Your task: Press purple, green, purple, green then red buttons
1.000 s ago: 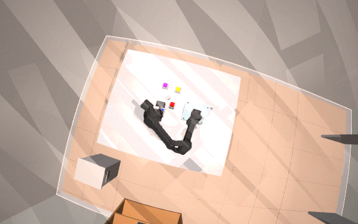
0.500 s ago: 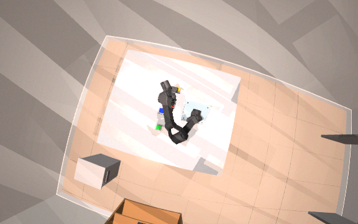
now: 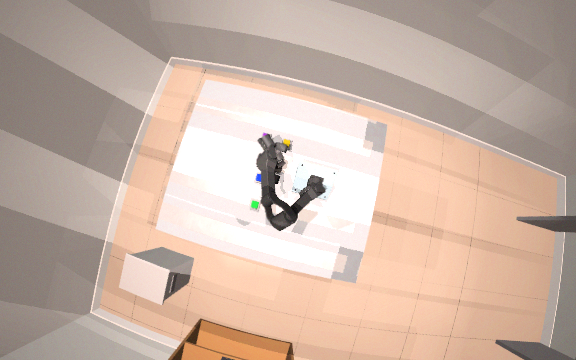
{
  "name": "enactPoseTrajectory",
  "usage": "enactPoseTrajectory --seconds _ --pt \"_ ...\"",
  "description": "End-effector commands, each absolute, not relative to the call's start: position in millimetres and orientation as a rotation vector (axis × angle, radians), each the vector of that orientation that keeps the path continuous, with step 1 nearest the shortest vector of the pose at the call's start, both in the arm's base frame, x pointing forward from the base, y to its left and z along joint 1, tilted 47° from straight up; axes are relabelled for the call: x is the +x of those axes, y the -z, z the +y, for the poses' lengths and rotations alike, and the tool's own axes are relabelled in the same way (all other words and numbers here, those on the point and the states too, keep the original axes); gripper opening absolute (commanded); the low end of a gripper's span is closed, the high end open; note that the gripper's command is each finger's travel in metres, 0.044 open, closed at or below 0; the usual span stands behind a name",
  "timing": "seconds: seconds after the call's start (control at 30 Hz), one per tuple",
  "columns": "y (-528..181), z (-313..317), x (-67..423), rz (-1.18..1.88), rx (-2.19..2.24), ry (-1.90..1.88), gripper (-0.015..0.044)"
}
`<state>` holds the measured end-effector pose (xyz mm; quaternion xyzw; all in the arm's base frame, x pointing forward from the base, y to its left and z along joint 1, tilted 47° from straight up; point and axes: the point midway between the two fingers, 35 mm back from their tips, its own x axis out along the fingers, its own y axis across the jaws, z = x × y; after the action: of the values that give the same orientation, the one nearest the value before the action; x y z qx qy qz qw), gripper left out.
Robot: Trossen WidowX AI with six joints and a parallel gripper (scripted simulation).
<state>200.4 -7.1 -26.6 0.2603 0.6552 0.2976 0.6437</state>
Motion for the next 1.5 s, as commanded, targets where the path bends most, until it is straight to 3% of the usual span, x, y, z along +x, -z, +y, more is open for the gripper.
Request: enactPoseTrajectory --seconds 0.0,0.97,1.2,1.47 --pt "31 -2 200 1.49 0.601 -0.676 0.002" --pt "41 10 199 1.489 0.603 -0.678 0.002" --pt "19 -15 200 1.49 0.601 -0.677 0.002" --pt "-87 36 252 1.492 0.586 -0.649 0.023"
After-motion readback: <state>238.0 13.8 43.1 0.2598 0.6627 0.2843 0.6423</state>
